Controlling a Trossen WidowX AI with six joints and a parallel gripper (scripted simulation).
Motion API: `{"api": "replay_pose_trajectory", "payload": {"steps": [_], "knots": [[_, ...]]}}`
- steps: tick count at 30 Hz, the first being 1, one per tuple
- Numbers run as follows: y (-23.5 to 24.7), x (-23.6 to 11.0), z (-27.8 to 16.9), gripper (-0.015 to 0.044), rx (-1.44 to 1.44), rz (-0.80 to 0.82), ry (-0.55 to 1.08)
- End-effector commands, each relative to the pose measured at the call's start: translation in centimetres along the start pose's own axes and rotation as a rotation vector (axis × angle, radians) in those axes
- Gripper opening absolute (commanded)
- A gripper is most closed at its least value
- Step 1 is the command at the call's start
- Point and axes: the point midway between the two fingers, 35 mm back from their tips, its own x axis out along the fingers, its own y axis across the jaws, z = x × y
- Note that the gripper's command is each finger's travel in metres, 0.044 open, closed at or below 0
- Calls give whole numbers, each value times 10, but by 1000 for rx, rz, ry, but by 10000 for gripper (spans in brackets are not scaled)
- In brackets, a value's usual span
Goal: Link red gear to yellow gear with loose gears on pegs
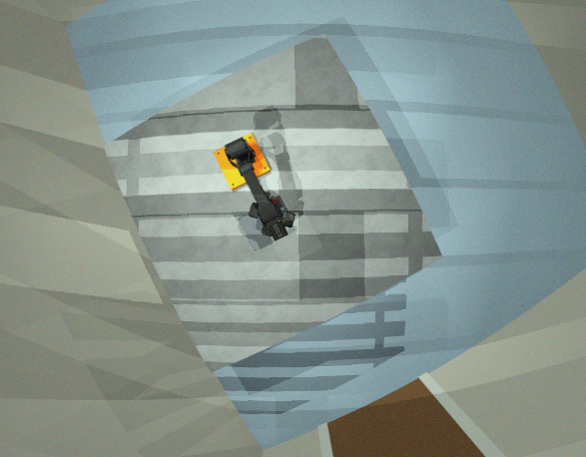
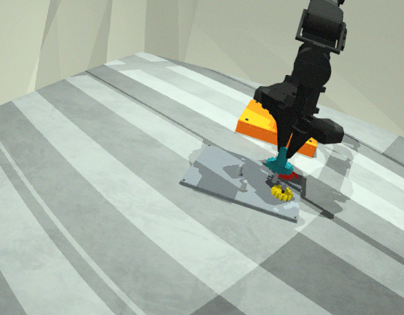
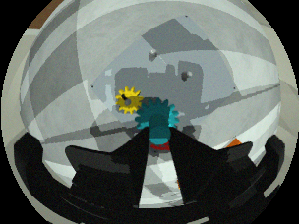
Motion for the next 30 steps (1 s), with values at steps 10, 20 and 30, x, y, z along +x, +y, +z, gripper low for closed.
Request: {"api": "replay_pose_trajectory", "payload": {"steps": [10,20,30], "knots": [[-1,23,-1,0,235,-7,1],[-1,24,0,0,295,-7,1],[-1,25,-2,0,77,-7,2]]}}
